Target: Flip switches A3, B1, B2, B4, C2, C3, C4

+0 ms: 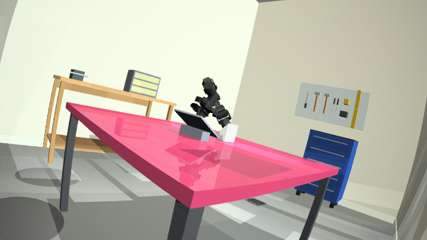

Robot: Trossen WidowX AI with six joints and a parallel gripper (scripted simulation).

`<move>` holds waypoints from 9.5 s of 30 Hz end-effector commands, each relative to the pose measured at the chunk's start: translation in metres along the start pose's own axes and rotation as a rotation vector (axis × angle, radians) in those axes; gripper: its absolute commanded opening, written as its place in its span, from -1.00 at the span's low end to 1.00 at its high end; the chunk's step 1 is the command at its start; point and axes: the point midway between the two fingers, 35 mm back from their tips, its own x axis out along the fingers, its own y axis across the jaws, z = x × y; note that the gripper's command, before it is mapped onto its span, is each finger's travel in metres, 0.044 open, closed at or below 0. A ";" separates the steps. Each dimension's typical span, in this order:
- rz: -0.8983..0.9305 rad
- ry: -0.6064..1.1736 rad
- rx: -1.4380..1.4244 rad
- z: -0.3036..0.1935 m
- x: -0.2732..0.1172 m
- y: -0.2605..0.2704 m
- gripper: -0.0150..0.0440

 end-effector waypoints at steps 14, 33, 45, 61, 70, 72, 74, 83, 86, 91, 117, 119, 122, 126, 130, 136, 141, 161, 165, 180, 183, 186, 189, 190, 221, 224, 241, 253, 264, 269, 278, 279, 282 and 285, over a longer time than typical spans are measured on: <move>0.014 0.016 -0.001 0.002 -0.024 0.005 -0.49; 0.010 0.029 -0.003 -0.019 -0.064 0.065 -0.49; 0.008 0.053 -0.002 -0.019 -0.029 0.066 -0.49; 0.007 0.053 -0.002 -0.020 -0.011 0.066 -0.49; 0.007 0.053 -0.002 -0.020 -0.005 0.066 -0.49; 0.007 0.053 -0.002 -0.020 -0.005 0.066 -0.49; 0.007 0.053 -0.002 -0.020 -0.005 0.066 -0.49; 0.007 0.053 -0.002 -0.020 -0.005 0.066 -0.49; 0.007 0.053 -0.002 -0.020 -0.005 0.066 -0.49; 0.007 0.053 -0.002 -0.020 -0.005 0.066 -0.49; 0.007 0.053 -0.002 -0.020 -0.001 0.066 -0.49; 0.007 0.053 -0.002 -0.020 -0.001 0.066 -0.49; 0.007 0.052 -0.002 -0.020 0.000 0.066 -0.49; 0.007 0.052 -0.002 -0.020 0.000 0.066 -0.49; 0.007 0.052 -0.002 -0.020 0.001 0.066 -0.49; 0.016 0.045 -0.001 -0.019 -0.031 0.070 -0.49; 0.009 0.028 -0.003 -0.019 -0.064 0.066 -0.49; 0.007 0.053 -0.003 -0.019 -0.029 0.034 -0.49; 0.007 0.053 -0.003 -0.019 -0.029 0.034 -0.49; 0.006 0.053 -0.003 -0.020 -0.008 0.034 -0.49; 0.006 0.053 -0.003 -0.020 -0.005 0.033 -0.49; 0.006 0.053 -0.003 -0.020 -0.005 0.033 -0.49; 0.006 0.053 -0.003 -0.020 -0.005 0.033 -0.49; 0.006 0.053 -0.003 -0.020 -0.005 0.033 -0.49; 0.005 0.053 -0.003 -0.020 -0.002 0.033 -0.49; 0.005 0.053 -0.003 -0.020 -0.002 0.033 -0.49; 0.005 0.053 -0.003 -0.020 0.000 0.033 -0.49; 0.016 0.048 -0.001 -0.019 -0.025 0.037 -0.49; 0.008 0.029 -0.004 -0.019 -0.064 0.032 -0.49; 0.007 0.029 -0.005 -0.019 -0.064 0.002 -0.49; 0.006 0.053 -0.005 -0.019 -0.030 0.001 -0.49; 0.005 0.054 -0.005 -0.019 -0.029 0.001 -0.49; 0.005 0.054 -0.005 -0.019 -0.029 0.001 -0.49; 0.005 0.054 -0.005 -0.019 -0.028 0.001 -0.49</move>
